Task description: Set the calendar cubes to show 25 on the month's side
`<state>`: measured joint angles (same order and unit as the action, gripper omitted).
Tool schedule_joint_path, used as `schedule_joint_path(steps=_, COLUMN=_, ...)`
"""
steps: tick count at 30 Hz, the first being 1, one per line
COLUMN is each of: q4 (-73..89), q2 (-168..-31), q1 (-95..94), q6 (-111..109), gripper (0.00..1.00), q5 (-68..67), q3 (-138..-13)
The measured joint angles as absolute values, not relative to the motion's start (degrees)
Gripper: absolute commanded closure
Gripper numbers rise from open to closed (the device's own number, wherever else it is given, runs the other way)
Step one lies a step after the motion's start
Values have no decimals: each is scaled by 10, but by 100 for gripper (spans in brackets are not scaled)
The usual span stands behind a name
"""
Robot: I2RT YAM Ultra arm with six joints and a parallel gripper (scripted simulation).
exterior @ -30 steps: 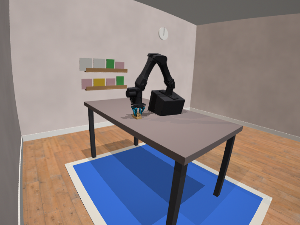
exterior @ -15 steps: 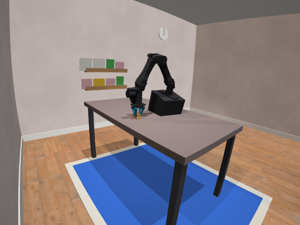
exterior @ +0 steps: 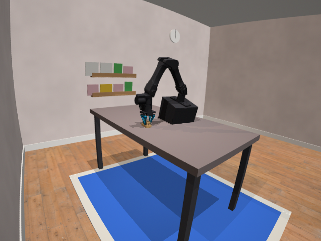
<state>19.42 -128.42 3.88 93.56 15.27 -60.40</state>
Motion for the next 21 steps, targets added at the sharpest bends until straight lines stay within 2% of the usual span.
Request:
schedule_joint_path(steps=7, q4=194, q2=-1284, q1=39, q6=936, gripper=53, q5=153, q3=-604)
schedule_joint_path(steps=8, q4=194, q2=-1284, q1=39, q6=936, gripper=73, q5=153, q3=-604)
schedule_joint_path(steps=21, q4=194, q2=-1284, q1=39, q6=936, gripper=73, q5=153, q3=-604)
